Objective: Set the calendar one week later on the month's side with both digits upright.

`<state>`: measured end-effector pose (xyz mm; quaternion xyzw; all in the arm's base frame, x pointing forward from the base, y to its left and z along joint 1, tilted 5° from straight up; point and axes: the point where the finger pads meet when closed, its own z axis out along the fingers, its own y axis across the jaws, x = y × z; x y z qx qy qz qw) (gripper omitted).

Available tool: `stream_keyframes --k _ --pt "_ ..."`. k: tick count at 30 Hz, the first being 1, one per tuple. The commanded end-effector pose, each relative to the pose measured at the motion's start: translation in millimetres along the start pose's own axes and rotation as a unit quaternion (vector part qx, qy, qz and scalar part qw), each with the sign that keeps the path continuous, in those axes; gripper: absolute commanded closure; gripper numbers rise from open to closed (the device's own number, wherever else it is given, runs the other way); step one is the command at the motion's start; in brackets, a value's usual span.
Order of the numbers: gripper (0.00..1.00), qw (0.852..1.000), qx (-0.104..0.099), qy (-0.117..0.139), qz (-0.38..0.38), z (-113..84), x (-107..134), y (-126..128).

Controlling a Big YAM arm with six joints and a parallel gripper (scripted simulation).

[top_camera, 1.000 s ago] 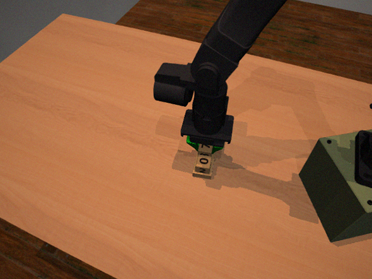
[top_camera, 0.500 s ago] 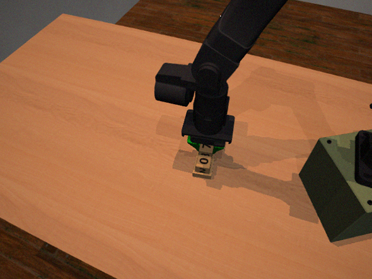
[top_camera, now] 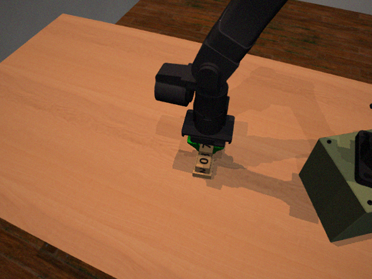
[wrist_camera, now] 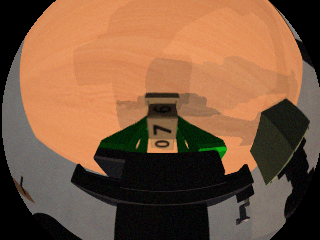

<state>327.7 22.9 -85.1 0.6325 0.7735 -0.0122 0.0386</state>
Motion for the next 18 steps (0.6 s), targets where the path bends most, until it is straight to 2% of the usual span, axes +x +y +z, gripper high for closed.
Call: stream_keyframes --k 1,18 --pt "0.73 1.0 -0.006 0.0 -0.001 3.0 -3.1 4.5" --pt "0.73 1.0 -0.011 0.0 -0.001 1.4 -4.0 10.5"
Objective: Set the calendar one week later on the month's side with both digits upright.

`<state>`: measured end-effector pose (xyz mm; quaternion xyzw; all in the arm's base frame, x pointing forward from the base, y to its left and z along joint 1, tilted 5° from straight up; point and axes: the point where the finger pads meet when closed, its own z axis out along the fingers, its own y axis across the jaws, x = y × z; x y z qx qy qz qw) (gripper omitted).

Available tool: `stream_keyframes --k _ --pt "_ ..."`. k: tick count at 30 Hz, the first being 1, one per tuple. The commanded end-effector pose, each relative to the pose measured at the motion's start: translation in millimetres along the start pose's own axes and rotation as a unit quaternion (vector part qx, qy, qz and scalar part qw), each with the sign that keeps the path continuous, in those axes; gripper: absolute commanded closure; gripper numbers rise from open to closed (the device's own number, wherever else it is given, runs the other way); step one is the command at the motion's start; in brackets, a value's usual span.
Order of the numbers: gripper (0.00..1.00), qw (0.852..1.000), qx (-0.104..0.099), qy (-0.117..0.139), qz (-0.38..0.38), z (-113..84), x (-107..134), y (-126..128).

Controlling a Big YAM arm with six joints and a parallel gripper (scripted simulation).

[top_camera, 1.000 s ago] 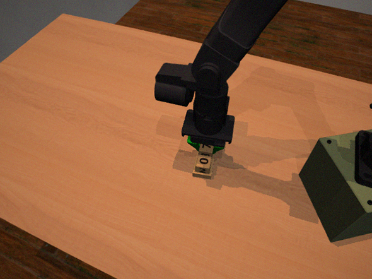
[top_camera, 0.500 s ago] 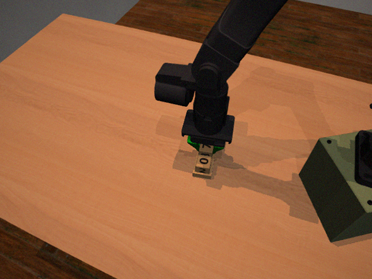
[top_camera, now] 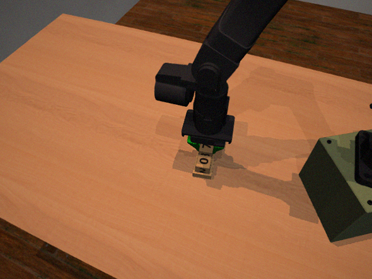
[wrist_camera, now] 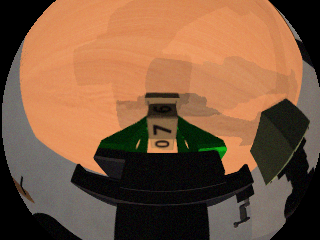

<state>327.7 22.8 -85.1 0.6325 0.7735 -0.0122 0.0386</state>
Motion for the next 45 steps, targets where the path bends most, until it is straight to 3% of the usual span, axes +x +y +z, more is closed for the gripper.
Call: stream_keyframes --k 1,45 --pt "0.73 1.0 -0.011 0.0 -0.001 1.3 -4.0 10.6" --pt "0.73 1.0 -0.016 -0.001 0.0 -0.5 -4.8 17.2"
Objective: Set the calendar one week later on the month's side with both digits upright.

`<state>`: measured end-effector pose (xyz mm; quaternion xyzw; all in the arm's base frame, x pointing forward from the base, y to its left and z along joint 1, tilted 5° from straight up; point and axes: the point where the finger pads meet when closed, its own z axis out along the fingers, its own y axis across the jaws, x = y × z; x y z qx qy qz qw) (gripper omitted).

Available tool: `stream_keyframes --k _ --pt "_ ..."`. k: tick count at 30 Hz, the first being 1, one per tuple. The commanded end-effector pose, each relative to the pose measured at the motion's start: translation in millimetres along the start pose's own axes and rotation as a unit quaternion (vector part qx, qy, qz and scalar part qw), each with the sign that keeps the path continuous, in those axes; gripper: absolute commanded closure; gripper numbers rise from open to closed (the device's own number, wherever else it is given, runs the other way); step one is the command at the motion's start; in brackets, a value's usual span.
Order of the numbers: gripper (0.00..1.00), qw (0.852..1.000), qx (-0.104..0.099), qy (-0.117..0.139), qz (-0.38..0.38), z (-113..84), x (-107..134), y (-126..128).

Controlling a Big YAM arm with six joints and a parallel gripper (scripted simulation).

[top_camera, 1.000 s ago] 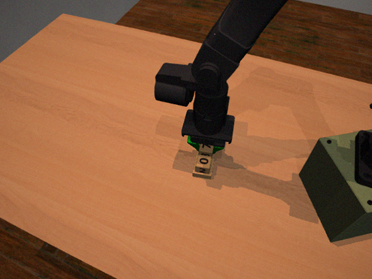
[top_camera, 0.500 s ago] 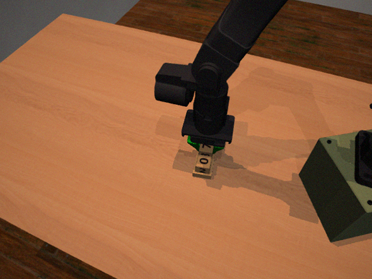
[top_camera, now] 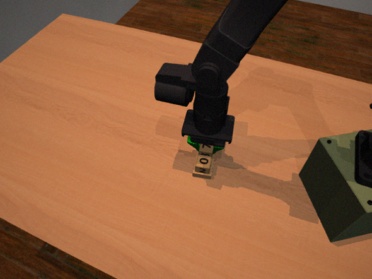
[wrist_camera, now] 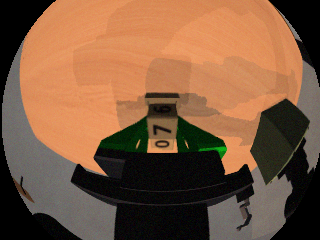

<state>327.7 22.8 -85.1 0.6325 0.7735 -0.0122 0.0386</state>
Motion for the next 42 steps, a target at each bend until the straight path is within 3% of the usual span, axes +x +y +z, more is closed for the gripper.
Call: stream_keyframes --k 1,42 --pt "0.73 1.0 -0.016 -0.001 0.0 -0.5 -4.8 17.2" --pt "0.73 1.0 -0.012 0.0 -0.001 9.2 -4.1 12.9"
